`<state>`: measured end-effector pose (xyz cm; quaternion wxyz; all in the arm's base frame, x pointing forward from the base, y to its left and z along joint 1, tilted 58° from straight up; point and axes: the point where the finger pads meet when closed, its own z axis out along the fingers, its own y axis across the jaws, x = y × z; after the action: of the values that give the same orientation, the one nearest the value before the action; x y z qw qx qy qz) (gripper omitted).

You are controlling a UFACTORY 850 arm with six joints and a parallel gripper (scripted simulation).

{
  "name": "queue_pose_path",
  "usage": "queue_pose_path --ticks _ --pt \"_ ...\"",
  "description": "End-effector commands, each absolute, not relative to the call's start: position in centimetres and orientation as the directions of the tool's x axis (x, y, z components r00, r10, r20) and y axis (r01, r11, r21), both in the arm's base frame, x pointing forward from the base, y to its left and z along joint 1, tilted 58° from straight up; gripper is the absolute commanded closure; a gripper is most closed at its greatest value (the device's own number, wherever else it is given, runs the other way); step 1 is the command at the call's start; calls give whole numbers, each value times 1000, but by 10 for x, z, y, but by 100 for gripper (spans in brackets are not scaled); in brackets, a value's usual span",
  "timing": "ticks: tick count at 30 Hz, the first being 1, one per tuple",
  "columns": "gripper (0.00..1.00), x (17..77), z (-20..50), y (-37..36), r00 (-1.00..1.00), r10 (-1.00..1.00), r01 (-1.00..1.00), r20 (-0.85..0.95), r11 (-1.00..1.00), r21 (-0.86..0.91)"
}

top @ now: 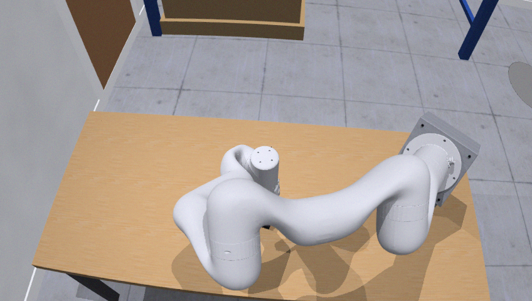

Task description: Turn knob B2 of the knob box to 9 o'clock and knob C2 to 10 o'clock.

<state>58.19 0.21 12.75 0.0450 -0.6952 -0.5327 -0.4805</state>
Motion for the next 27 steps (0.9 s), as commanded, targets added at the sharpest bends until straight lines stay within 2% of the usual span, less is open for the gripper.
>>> queue_pose_path --ticks 1,15,27 --pt "92 582 128 2 -72 720 780 690 -391 489" --pt "92 582 128 2 -274 797 734 538 -189 653" --pt "92 582 128 2 -488 816 612 308 69 788"
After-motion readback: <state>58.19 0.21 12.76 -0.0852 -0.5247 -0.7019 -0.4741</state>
